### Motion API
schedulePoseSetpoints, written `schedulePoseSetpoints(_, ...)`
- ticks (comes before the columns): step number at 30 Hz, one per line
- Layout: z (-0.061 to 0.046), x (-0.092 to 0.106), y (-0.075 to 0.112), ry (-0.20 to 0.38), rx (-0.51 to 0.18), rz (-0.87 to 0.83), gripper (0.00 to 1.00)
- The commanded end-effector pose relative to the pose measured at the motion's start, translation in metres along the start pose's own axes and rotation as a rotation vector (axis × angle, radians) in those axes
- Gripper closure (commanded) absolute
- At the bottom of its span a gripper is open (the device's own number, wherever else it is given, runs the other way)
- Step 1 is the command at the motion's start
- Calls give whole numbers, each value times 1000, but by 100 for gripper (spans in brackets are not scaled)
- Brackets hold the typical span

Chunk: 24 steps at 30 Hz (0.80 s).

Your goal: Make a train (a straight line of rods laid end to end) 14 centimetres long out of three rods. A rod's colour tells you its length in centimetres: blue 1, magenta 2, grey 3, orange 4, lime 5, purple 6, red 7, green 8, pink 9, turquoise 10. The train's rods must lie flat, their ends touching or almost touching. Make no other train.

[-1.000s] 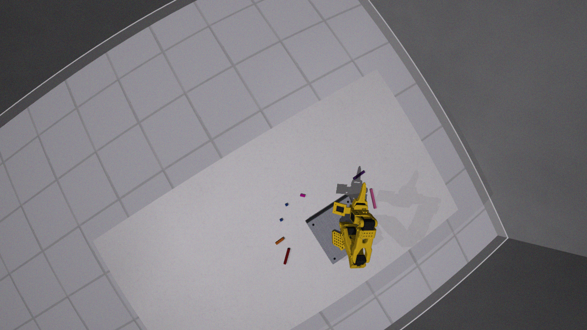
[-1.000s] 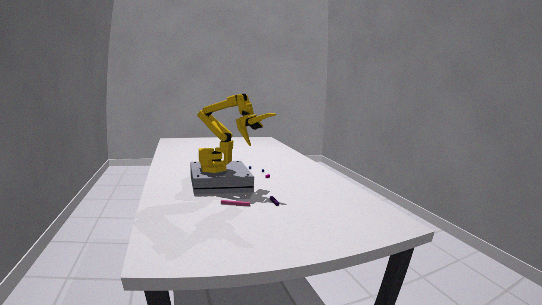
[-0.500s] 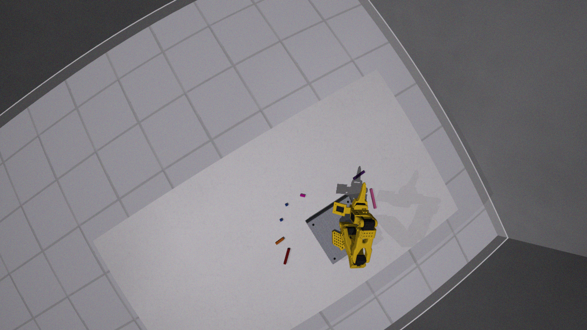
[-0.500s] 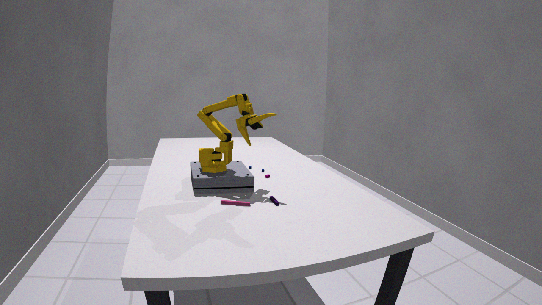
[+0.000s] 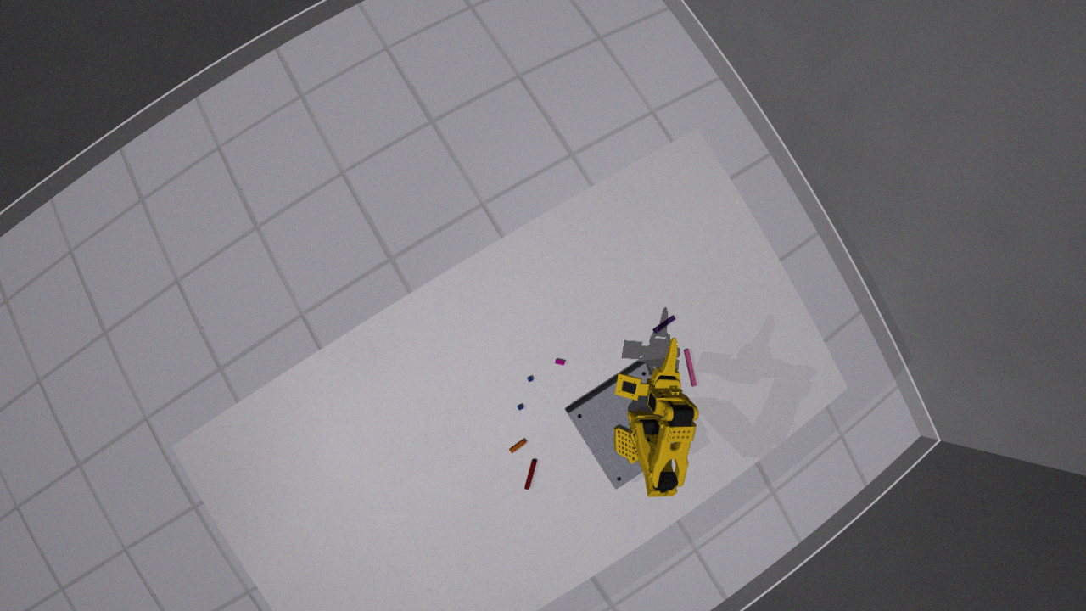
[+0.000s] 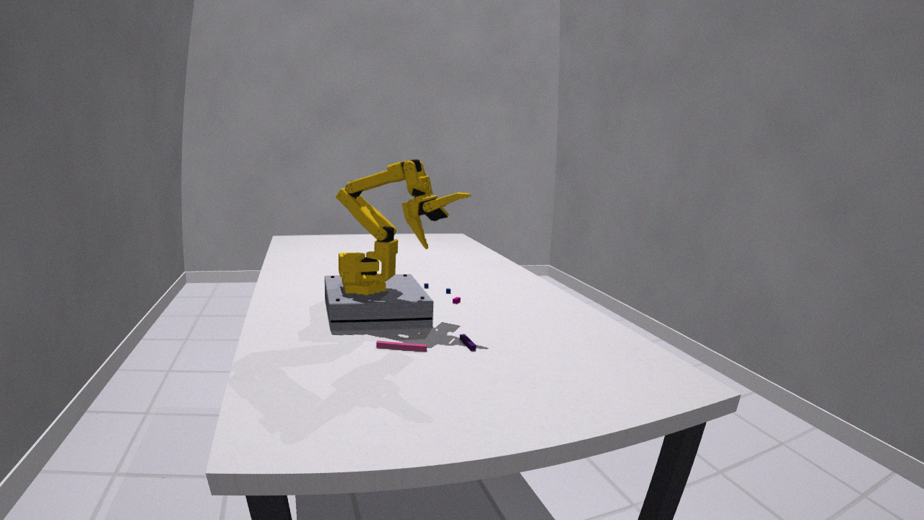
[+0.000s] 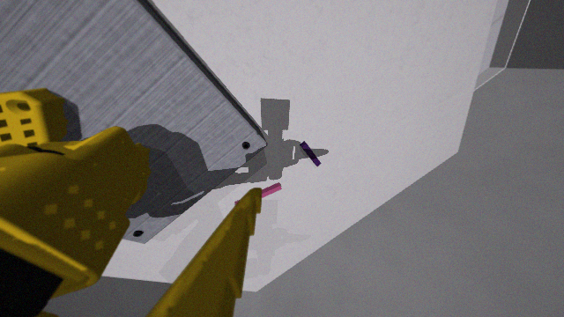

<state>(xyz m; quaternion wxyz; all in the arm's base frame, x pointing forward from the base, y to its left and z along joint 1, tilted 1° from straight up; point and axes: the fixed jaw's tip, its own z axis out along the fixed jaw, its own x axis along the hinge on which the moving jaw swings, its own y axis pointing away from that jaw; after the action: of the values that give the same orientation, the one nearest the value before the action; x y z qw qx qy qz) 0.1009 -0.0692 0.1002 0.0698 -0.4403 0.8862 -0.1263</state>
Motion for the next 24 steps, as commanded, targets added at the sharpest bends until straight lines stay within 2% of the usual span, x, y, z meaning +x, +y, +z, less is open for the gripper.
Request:
schedulePoseSetpoints(1,0,1,-2,1,4,2,0)
schedulePoseSetpoints(24,0,3,-2,5,5,13,0)
